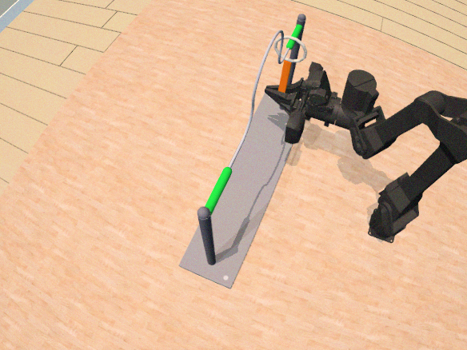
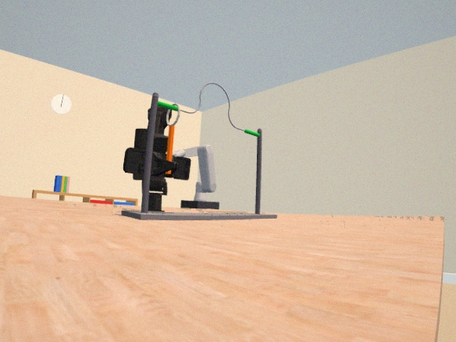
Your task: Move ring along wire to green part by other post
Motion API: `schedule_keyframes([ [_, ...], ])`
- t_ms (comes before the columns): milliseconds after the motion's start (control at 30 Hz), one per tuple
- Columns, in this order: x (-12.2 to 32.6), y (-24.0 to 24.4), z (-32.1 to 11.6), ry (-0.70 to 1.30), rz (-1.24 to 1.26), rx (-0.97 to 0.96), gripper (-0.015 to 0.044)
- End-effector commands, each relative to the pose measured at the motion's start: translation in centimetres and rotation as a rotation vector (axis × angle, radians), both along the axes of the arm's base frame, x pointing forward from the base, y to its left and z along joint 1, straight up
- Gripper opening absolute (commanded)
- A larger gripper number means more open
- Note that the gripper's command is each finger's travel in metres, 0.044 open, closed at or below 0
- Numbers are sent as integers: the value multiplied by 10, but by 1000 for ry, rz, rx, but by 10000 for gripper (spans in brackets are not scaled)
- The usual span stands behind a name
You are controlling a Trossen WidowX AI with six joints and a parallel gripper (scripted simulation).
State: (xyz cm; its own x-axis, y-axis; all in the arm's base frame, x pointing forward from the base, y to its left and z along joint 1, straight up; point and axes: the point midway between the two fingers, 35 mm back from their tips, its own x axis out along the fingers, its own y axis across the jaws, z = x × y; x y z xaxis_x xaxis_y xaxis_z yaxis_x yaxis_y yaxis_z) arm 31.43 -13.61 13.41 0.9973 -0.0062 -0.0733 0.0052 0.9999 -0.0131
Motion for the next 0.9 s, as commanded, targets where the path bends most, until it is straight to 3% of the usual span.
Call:
schedule_keyframes([
  [0, 0, 0, 0, 0, 0, -1, -90],
  [100, 0, 0, 0, 0, 0, -1, -150],
  [867, 0, -1, 19, 0, -2, -3, -150],
])
